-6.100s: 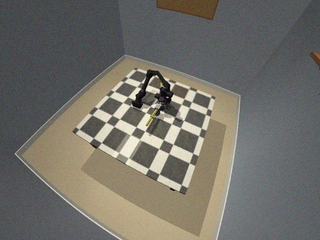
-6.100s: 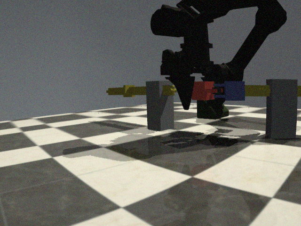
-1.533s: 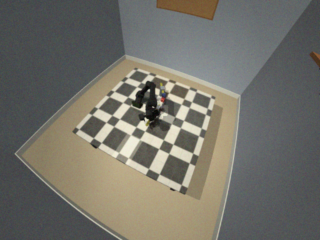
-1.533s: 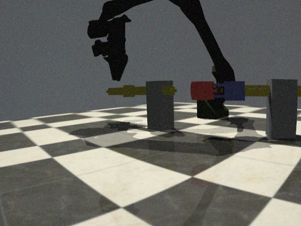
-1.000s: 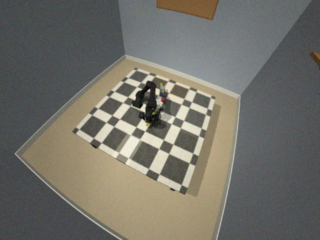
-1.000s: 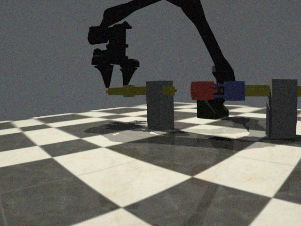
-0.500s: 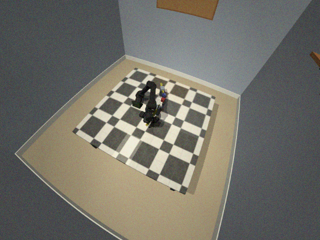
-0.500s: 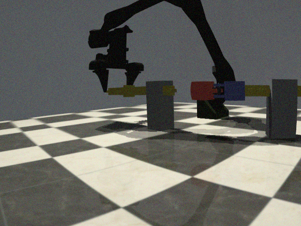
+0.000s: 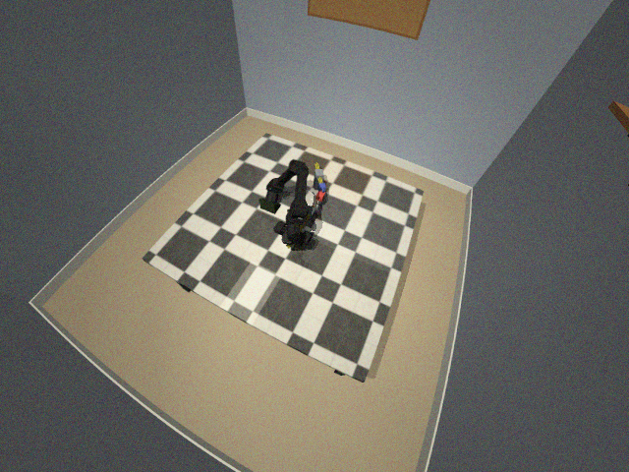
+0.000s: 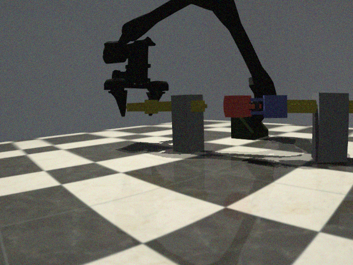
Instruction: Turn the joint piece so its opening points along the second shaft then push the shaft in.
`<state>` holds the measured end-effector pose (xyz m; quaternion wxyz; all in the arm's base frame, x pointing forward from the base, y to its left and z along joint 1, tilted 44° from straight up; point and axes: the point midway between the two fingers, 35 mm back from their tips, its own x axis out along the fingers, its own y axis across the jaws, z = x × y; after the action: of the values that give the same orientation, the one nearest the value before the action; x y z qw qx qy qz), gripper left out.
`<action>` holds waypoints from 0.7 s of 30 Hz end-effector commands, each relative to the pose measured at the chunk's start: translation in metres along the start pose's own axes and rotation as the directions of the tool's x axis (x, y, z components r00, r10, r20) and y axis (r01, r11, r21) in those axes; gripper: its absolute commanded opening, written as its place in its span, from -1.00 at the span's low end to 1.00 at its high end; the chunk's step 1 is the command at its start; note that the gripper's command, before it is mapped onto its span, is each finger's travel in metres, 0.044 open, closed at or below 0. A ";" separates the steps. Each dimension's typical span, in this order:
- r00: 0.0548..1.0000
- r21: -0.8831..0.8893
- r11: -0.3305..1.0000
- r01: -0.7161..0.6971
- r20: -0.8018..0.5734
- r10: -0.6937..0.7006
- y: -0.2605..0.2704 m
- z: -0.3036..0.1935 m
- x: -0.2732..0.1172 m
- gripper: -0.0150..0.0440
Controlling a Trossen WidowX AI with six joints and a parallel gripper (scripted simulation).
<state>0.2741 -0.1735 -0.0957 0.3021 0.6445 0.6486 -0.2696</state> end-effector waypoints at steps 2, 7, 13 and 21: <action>1.000 0.009 1.000 0.004 -0.010 -0.004 -0.002 -0.002 0.009 1.00; 1.000 0.009 1.000 0.004 -0.010 -0.004 -0.002 -0.002 0.009 0.64; 1.000 0.009 1.000 0.004 -0.010 -0.004 -0.002 -0.002 0.009 0.11; 1.000 0.009 1.000 0.004 -0.010 -0.004 -0.002 -0.002 0.009 -0.15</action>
<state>0.2729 -0.1672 -0.1003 0.2993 0.6441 0.6505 -0.2690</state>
